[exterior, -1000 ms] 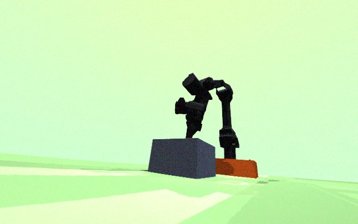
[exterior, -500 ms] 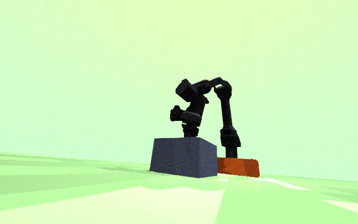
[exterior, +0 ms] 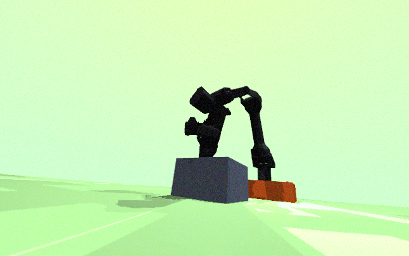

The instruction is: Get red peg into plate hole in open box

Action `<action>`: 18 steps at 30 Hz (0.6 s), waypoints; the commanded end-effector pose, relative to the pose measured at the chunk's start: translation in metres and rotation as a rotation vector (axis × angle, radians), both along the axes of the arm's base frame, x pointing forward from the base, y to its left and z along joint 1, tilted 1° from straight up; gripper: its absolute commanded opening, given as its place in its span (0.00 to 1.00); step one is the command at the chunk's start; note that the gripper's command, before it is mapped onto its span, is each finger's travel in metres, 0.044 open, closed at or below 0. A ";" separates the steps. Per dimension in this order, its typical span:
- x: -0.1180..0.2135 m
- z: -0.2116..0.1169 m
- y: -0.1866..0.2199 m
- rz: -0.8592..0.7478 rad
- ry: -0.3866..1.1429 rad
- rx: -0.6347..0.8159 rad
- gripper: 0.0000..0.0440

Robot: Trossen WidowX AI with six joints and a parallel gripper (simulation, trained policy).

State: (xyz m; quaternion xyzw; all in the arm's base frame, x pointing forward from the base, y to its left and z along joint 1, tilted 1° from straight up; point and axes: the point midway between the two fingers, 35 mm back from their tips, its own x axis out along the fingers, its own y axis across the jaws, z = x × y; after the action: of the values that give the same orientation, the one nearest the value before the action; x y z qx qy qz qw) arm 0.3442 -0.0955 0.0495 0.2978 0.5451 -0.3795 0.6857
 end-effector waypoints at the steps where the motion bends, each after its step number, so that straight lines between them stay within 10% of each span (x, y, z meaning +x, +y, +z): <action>1: 0.021 0.003 -0.011 -0.004 -0.057 -0.023 1.00; 18: 0.051 0.024 -0.044 -0.028 -0.165 -0.091 1.00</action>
State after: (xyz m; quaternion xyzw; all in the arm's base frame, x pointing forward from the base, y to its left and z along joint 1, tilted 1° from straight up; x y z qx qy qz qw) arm 0.3451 -0.1054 0.0563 0.2774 0.5707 -0.3710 0.6780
